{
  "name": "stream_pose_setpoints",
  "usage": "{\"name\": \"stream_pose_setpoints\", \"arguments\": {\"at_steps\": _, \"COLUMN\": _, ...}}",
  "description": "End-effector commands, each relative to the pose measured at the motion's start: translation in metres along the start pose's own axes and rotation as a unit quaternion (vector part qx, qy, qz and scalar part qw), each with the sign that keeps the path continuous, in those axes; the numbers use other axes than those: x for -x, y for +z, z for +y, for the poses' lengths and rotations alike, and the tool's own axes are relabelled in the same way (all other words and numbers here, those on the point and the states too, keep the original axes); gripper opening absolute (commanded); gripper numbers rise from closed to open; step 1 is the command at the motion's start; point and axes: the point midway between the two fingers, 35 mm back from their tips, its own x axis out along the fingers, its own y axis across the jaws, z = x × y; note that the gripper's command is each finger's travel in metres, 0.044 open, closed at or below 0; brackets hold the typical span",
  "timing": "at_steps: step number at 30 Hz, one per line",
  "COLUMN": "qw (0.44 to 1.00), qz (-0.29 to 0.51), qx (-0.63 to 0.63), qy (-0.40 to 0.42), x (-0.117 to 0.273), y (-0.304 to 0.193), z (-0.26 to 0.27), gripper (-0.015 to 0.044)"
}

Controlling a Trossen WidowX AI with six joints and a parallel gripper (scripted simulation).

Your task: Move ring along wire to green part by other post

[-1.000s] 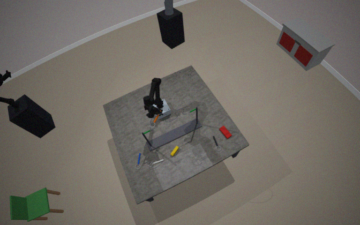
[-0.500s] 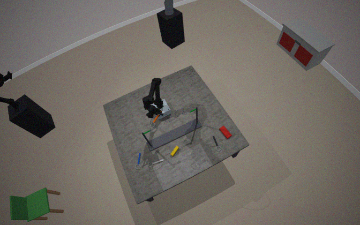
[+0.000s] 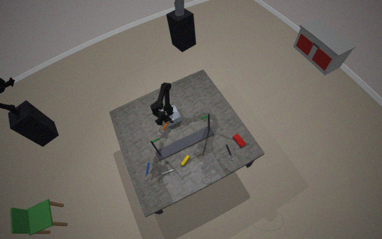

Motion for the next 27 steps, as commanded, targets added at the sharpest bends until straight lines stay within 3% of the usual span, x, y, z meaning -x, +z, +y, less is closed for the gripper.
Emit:
{"name": "stream_pose_setpoints", "arguments": {"at_steps": 1, "qw": 1.000, "qz": 0.000, "qx": 0.021, "qy": -0.006, "x": 0.000, "y": -0.002, "z": 0.002, "gripper": -0.0150}}
{"name": "stream_pose_setpoints", "arguments": {"at_steps": 27, "qw": 0.985, "qz": -0.017, "qx": 0.151, "qy": -0.080, "x": 0.000, "y": -0.001, "z": -0.008, "gripper": -0.0150}}
